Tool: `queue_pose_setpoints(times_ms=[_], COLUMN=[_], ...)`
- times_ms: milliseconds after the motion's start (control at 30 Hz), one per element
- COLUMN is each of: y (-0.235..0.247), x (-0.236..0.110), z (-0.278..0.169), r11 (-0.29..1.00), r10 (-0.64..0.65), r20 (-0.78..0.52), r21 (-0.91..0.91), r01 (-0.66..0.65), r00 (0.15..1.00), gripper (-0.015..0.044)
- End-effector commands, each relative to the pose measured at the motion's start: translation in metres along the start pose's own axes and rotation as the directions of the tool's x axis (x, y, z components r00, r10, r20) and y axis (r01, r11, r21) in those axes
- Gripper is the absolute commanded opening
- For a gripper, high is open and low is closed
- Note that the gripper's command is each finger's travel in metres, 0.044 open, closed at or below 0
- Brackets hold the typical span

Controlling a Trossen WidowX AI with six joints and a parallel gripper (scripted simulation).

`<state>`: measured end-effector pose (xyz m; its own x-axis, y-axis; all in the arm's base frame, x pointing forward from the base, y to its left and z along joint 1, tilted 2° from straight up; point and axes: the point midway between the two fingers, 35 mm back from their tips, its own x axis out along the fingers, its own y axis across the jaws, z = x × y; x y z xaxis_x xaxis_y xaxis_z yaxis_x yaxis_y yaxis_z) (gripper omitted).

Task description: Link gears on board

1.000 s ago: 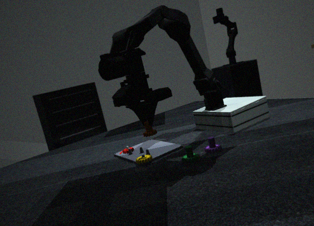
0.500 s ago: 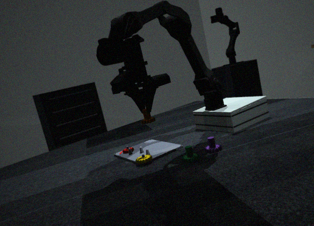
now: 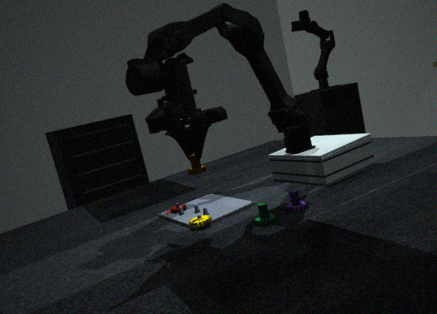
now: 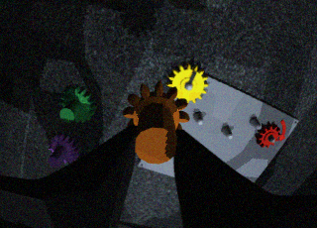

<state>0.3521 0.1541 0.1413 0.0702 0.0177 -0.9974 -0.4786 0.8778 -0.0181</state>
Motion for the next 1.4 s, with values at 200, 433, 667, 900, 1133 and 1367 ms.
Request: queue_pose_setpoints(times_ms=[200, 433, 667, 900, 1133, 1367], y=[-0.03, -0.049, -0.068, -0.087, -0.105, -0.122], x=[0.014, 0.023, 0.032, 0.041, 0.05, 0.059], z=[-0.006, -0.01, -0.016, -0.022, -0.03, -0.039], r11=[1.0, 1.0, 1.0, 1.0, 1.0, 1.0], r10=[-0.006, -0.008, -0.009, -0.01, -0.012, -0.013], r20=[-0.009, -0.011, -0.01, -0.01, -0.01, -0.01], r21=[-0.001, -0.001, -0.002, -0.002, -0.003, -0.003], r01=[0.006, 0.008, 0.009, 0.01, 0.012, 0.013], r00=[1.0, 1.0, 1.0, 1.0, 1.0, 1.0], gripper=[0.0, 0.0, 0.0, 0.0, 0.0, 0.0])
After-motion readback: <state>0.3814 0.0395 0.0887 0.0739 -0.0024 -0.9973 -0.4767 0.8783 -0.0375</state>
